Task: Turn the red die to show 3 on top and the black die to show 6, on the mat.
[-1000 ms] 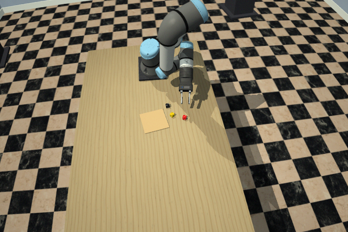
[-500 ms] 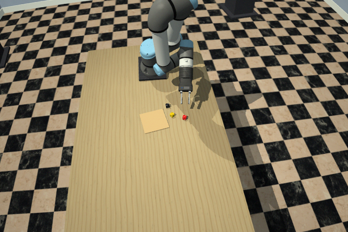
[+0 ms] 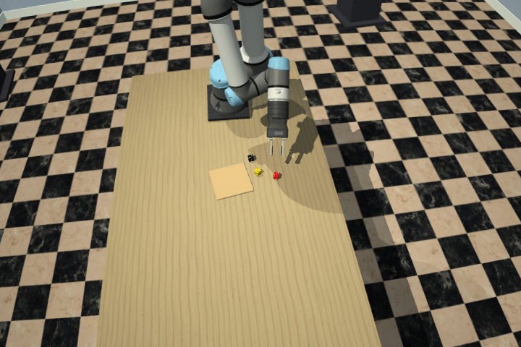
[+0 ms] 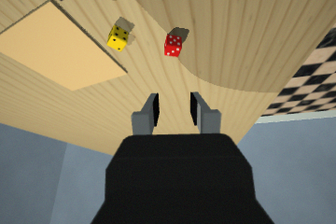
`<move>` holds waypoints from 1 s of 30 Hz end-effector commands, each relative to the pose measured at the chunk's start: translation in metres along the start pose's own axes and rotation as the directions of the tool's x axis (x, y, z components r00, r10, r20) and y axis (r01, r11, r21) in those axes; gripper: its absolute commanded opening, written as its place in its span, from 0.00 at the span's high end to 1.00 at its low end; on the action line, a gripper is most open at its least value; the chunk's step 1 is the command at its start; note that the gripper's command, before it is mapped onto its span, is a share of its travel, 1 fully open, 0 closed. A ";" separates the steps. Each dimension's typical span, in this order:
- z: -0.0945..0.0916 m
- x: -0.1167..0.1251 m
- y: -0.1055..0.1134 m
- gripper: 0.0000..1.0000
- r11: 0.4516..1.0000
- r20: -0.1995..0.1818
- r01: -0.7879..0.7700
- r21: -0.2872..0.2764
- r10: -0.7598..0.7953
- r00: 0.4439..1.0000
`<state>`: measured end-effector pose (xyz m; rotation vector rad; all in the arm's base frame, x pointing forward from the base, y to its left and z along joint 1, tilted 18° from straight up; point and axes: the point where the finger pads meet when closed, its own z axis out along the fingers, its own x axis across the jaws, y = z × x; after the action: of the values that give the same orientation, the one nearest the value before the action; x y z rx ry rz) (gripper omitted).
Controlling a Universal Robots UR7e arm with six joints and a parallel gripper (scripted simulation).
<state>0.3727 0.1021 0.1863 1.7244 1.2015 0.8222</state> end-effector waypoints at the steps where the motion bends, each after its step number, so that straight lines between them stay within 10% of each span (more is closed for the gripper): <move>1: 0.004 0.002 0.000 0.30 0.996 0.001 0.006 0.085 -0.006 1.000; 30: 0.009 0.001 0.031 0.30 0.822 0.001 0.002 0.570 -0.003 1.000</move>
<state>0.3928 0.0948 0.2066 2.1056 1.4855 0.5476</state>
